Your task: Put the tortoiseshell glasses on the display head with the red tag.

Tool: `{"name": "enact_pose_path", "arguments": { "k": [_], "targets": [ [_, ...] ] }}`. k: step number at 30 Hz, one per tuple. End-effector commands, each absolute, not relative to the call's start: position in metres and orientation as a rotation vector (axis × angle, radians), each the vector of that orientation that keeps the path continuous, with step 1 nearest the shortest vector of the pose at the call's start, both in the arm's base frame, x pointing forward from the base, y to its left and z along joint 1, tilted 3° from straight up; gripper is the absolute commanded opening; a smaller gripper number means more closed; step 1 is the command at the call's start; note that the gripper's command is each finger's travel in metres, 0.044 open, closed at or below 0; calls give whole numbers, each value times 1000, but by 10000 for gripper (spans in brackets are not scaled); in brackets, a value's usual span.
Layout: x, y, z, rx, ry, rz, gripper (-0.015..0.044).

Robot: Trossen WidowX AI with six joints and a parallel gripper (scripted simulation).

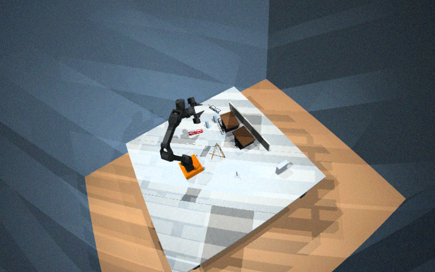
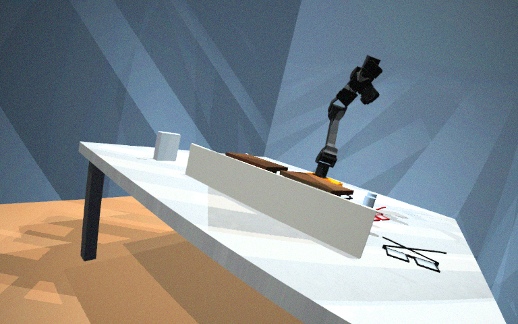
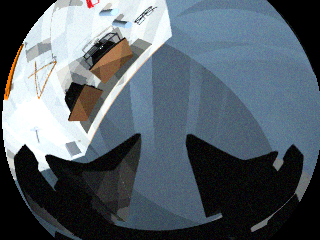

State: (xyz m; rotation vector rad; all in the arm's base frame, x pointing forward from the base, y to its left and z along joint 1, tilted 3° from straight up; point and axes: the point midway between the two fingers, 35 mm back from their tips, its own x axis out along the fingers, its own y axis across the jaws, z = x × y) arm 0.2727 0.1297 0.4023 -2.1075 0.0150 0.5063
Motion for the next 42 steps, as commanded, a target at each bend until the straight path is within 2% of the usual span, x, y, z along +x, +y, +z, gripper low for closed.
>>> {"name": "enact_pose_path", "arguments": {
  "k": [1, 5, 12, 21, 27, 30, 42],
  "targets": [
    [294, 131, 355, -2022, 147, 629, 200],
    [310, 129, 315, -1944, 268, 724, 200],
    [335, 100, 198, -1668, 666, 968, 200],
    [310, 48, 69, -1121, 1184, 1135, 200],
    [300, 48, 61, -1074, 1219, 1143, 200],
    [300, 48, 61, -1074, 1219, 1143, 121],
    [301, 48, 56, -1074, 1219, 1143, 120]
  ]
}}
